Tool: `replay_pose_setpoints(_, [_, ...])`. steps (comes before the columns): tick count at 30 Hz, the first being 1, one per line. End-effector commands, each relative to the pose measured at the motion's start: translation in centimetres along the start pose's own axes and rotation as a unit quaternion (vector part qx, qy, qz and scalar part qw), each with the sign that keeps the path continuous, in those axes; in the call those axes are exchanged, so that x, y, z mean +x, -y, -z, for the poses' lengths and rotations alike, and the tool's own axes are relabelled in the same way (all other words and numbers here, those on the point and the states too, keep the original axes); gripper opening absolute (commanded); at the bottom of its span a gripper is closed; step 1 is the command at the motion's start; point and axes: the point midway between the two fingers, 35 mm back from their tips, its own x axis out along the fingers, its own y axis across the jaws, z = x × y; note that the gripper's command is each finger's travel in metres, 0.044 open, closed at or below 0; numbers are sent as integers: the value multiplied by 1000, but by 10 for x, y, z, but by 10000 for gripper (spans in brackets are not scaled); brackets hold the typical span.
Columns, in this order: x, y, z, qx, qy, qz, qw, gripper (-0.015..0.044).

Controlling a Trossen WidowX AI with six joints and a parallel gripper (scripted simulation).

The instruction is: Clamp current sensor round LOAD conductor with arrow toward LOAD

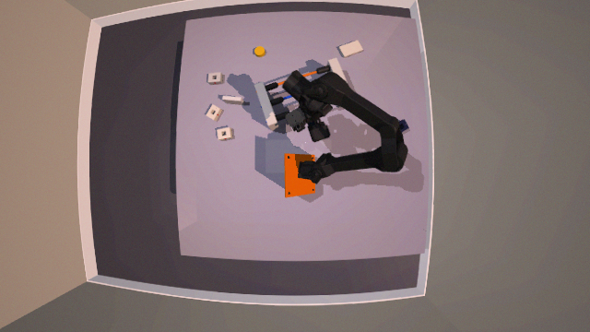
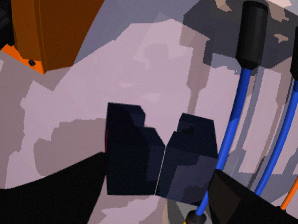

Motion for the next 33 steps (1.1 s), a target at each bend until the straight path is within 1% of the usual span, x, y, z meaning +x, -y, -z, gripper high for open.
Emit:
replay_pose_setpoints(1, [-6, 5, 0, 5, 2, 2, 1000, 0])
replay_pose_setpoints(16, [3, 73, 1, 1, 2, 3, 1000, 0])
replay_pose_setpoints(33, [25, 75, 1, 1, 2, 4, 1000, 0])
